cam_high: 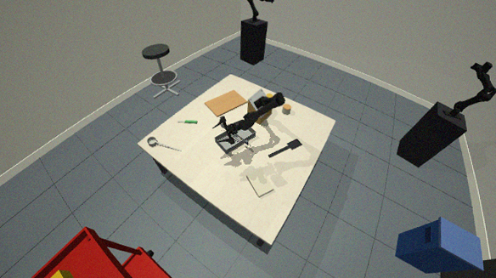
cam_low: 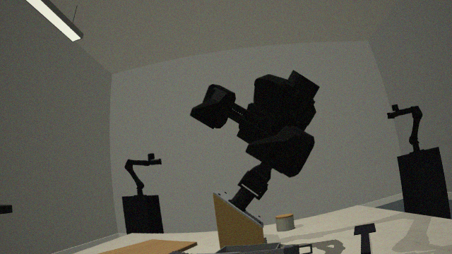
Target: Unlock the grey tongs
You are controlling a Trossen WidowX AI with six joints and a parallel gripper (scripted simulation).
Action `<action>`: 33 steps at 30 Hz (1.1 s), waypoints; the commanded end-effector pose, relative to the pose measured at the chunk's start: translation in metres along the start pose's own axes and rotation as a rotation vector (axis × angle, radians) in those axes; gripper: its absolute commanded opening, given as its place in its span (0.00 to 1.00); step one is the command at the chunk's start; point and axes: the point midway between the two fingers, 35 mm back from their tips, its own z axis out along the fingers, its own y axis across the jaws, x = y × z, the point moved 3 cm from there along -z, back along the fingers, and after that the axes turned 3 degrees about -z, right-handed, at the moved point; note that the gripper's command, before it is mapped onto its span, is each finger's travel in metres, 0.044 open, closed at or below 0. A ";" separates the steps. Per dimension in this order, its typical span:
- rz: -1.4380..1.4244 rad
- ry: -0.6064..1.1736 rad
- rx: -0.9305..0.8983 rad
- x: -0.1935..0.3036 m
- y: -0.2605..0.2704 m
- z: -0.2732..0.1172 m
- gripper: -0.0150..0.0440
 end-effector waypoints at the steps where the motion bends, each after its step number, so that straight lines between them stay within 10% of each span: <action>1: -0.419 0.269 -0.202 0.071 -0.007 0.005 1.00; 18: -0.979 0.480 -0.901 0.184 -0.005 -0.038 1.00; 33: -1.081 0.218 -1.498 0.231 0.004 -0.099 1.00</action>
